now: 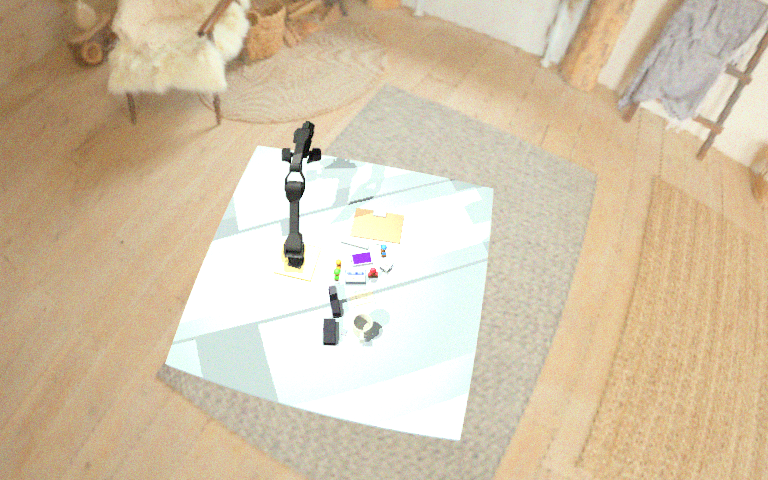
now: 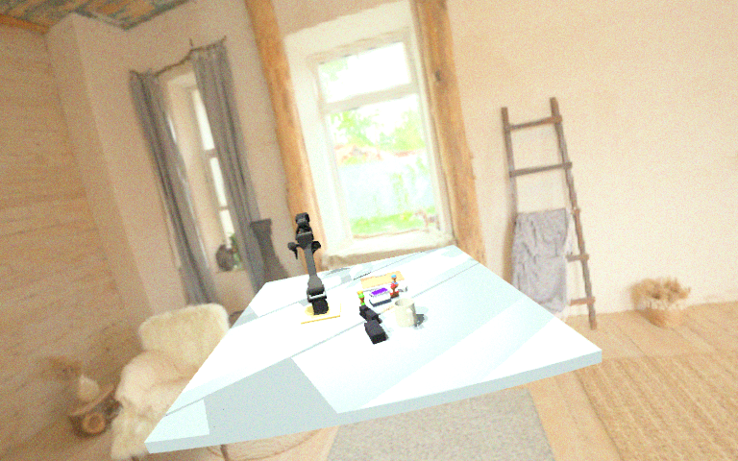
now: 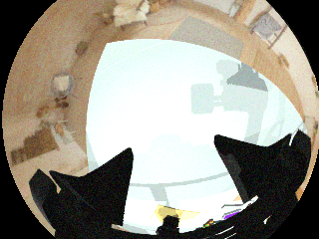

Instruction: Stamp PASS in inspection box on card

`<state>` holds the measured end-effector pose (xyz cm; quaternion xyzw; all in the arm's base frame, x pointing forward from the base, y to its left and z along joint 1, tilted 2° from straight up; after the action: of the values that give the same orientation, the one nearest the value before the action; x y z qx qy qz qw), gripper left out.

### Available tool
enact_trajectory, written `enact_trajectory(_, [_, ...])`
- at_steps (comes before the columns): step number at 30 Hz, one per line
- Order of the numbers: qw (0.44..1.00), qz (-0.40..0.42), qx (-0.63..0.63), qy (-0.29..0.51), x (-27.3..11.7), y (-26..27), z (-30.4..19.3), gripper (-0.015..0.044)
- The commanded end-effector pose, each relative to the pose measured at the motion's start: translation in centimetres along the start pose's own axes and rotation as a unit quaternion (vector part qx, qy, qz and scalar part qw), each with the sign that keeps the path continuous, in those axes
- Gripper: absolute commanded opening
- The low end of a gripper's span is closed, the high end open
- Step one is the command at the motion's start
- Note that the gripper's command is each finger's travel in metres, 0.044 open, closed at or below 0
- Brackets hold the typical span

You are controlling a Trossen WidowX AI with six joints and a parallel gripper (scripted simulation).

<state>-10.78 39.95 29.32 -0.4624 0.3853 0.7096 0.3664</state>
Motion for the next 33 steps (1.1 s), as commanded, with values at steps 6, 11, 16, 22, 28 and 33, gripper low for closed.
enact_trajectory(6, [0.991, -0.037, 0.128, -0.008, -2.1, -6.5, -3.2, 0.0242])
enact_trajectory(11, [0.959, -0.074, 0.273, -0.017, -4.5, -12.7, -8.3, 0.0227])
enact_trajectory(16, [0.898, -0.105, 0.426, -0.029, -7.0, -17.7, -15.3, 0.0227])
enact_trajectory(22, [0.79, -0.134, 0.596, -0.045, -9.4, -20.7, -24.7, 0.0227])
enact_trajectory(28, [0.645, -0.153, 0.746, -0.061, -10.6, -20.6, -34.3, 0.0227])
enact_trajectory(33, [0.502, -0.16, 0.847, -0.074, -10.7, -18.1, -41.5, 0.0227])
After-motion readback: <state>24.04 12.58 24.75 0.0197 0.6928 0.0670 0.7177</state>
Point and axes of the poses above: the point midway between the two fingers, 35 mm back from their tips, its own x axis out along the fingers, its own y axis across the jaws, z = x × y, the point moved 8 cm from there along -x, back along the fingers, and after that the axes turned 2 degrees about x, right-handed, at the moved point
